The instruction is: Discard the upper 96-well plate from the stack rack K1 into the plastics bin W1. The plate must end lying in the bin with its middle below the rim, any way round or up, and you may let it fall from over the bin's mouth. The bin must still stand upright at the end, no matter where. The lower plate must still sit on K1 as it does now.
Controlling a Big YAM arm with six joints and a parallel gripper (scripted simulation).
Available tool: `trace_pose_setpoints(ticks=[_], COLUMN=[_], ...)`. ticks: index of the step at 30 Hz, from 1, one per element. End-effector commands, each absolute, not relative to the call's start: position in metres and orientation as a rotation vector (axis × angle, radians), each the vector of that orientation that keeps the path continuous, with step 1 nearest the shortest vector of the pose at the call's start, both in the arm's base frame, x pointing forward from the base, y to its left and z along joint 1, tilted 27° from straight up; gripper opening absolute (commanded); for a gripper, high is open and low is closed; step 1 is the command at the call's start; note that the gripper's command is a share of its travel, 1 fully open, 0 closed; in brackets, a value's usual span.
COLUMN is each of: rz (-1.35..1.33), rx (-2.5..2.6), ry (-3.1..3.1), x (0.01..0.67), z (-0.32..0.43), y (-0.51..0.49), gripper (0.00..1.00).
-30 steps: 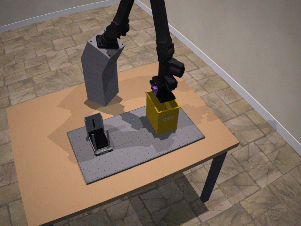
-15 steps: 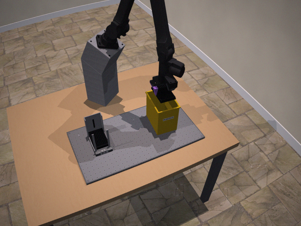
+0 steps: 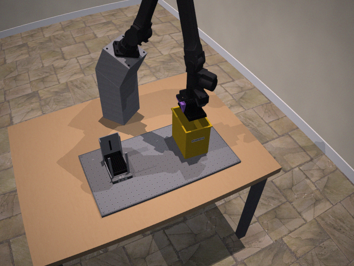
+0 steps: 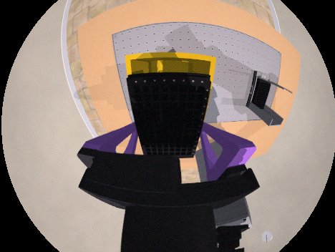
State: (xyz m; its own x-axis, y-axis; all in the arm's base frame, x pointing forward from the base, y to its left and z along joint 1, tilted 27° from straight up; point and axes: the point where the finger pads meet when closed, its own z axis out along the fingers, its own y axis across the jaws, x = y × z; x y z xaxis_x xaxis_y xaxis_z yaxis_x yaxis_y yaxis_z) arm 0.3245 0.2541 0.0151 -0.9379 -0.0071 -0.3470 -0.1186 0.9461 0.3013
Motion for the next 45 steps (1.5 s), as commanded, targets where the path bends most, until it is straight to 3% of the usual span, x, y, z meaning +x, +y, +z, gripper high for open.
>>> trace_pose_setpoints(ticks=[1,45], rz=[0.471,0.492], rx=[-0.075,-0.081], ry=[2.731,2.707], x=[0.331,0.343], z=[0.023,0.003], y=[0.256,0.274], gripper=[0.0,0.0])
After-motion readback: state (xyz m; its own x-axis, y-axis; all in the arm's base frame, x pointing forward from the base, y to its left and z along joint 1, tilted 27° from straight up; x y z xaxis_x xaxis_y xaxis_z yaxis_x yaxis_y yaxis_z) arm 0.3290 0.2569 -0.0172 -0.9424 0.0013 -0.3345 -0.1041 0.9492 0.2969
